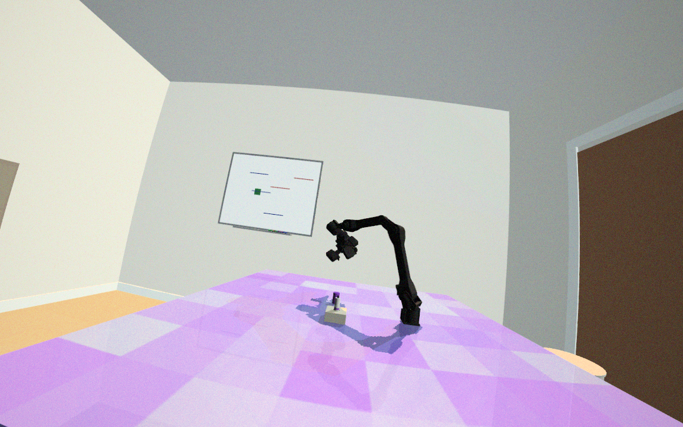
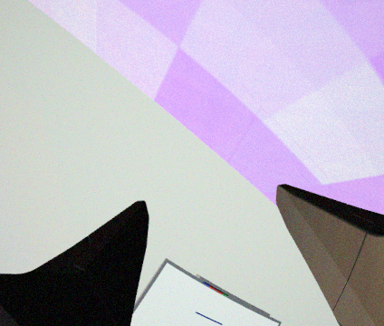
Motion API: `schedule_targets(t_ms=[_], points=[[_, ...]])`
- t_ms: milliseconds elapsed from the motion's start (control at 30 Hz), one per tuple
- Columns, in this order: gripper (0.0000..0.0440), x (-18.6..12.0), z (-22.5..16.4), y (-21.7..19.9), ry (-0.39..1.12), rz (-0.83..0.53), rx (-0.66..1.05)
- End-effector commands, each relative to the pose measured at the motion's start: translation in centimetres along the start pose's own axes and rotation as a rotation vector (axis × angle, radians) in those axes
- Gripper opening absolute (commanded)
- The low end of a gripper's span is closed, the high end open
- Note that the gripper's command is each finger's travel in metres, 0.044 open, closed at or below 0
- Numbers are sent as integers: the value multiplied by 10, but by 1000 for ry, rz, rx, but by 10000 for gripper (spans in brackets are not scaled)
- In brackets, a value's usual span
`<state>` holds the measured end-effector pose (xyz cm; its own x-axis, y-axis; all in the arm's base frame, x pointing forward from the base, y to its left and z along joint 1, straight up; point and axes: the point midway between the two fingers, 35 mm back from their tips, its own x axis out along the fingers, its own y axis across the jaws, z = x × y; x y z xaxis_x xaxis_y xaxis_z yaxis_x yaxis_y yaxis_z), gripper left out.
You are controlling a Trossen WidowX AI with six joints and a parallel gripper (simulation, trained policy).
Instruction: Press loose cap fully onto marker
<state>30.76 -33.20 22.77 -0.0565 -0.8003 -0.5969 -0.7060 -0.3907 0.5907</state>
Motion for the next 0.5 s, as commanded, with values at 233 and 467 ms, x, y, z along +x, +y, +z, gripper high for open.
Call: schedule_targets(t_ms=[233,467], points=[[313,-8,7,-26,-37,-74,-64],[312,-14,15,-44,-69,-122,-127]])
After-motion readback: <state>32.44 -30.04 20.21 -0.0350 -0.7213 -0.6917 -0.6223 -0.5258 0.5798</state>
